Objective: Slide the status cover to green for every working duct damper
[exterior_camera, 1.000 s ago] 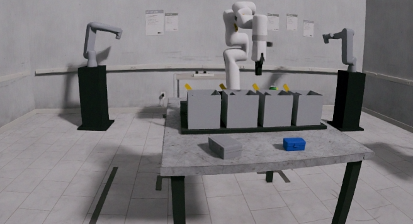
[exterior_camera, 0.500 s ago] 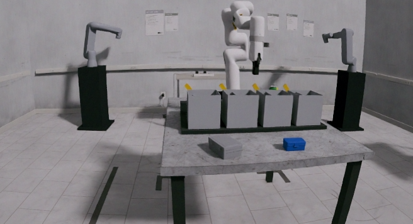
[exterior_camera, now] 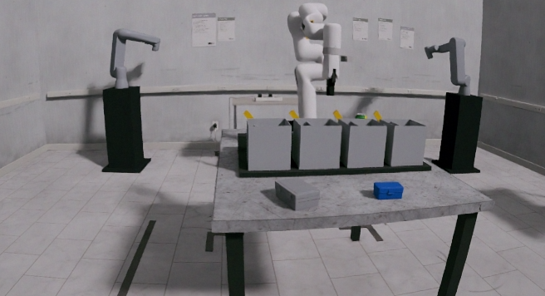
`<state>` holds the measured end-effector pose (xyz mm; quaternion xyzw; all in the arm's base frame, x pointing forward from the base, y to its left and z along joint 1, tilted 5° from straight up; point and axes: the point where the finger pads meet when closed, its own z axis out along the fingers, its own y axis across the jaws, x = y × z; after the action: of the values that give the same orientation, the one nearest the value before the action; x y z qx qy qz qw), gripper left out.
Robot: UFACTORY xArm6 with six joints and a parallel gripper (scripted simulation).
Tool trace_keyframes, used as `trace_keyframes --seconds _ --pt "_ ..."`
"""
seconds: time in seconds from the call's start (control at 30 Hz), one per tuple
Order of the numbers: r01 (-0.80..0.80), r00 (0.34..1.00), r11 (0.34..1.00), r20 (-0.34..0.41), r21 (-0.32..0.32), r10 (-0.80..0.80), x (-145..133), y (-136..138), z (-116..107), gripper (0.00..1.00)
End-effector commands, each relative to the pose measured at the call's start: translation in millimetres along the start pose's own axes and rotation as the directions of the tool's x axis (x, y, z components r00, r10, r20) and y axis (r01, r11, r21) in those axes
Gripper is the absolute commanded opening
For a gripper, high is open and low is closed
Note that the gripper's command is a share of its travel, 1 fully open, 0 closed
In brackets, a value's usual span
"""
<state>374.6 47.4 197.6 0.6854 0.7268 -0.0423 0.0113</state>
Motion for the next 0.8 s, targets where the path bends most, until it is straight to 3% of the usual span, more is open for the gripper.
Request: trace_keyframes --seconds 0.0,0.2,0.77 --pt "-0.001 1.0 1.0 -0.001 -0.015 0.001 0.0 -40.4 -4.4 0.0" --pt "-0.001 1.0 1.0 -0.001 -0.015 0.0 -0.1 -75.6 -3.2 0.0" --pt "-0.001 1.0 1.0 -0.001 -0.016 0.001 -0.1 -77.0 5.9 0.0"
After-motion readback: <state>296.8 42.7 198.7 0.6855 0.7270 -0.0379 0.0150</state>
